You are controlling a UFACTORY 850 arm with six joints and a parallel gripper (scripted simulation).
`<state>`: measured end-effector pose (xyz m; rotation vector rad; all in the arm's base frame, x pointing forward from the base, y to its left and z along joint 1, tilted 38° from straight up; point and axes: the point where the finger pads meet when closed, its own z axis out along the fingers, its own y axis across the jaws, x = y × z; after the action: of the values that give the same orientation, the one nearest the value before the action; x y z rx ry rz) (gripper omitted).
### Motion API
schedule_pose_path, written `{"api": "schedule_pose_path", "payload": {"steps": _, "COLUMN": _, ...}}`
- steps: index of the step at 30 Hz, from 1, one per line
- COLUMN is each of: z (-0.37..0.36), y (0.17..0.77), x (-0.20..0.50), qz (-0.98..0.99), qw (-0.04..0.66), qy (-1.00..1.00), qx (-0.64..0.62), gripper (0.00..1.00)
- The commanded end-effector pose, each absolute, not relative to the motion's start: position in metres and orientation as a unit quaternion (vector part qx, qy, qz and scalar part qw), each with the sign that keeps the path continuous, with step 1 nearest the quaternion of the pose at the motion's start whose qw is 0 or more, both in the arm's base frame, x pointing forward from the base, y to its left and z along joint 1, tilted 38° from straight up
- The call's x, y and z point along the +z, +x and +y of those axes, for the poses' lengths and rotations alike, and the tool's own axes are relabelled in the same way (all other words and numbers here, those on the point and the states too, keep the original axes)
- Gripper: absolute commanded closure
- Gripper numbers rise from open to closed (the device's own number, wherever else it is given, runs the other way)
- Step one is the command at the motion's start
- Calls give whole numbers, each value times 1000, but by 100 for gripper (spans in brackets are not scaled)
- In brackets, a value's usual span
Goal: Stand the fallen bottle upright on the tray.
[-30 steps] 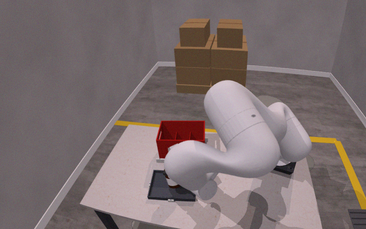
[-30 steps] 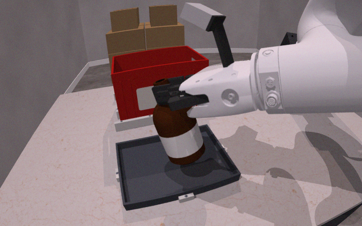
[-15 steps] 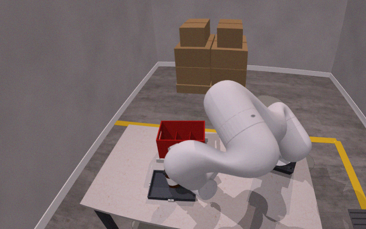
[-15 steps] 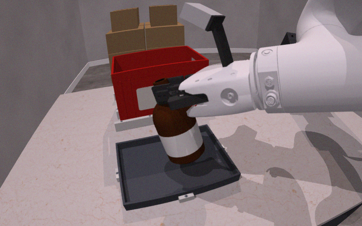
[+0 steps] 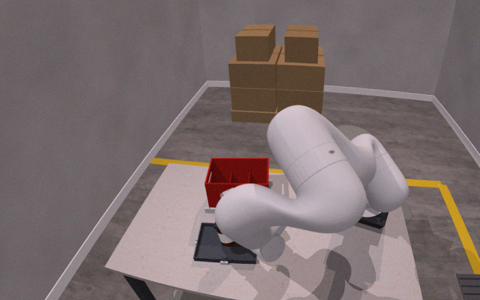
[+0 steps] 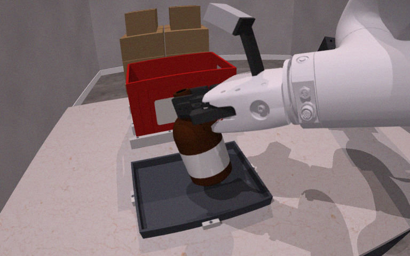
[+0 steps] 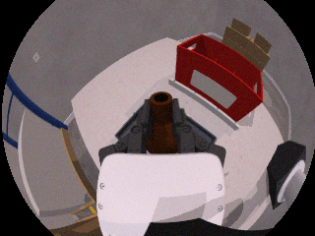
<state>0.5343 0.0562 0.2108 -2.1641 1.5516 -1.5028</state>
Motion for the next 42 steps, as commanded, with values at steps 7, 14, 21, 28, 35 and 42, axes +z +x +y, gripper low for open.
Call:
{"api": "schedule_pose_path", "payload": {"steps": 7, "z": 57, "y": 535, "x": 210, "qz": 507, "qw": 42, "qy": -707, "qx": -491, "gripper": 100}}
{"api": "schedule_pose_path", "payload": {"steps": 14, "z": 59, "y": 536, "x": 207, "qz": 507, "qw": 42, "qy": -707, "qx": -491, "gripper": 100}}
{"api": "schedule_pose_path", "payload": {"steps": 21, "z": 61, "y": 537, "x": 204, "qz": 507, "qw": 42, "qy": -707, "qx": -491, "gripper": 100}}
{"api": "schedule_pose_path", "payload": {"steps": 28, "z": 66, "y": 539, "x": 198, "qz": 507, "qw": 42, "qy": -707, "qx": -491, "gripper": 100}}
{"api": "schedule_pose_path", "payload": {"steps": 35, "z": 70, "y": 541, "x": 191, "qz": 507, "qw": 42, "qy": -707, "qx": -491, "gripper": 100}}
{"api": "schedule_pose_path", "payload": {"steps": 42, "z": 74, "y": 542, "x": 186, "qz": 507, "qw": 42, "qy": -707, "qx": -491, "gripper": 100}}
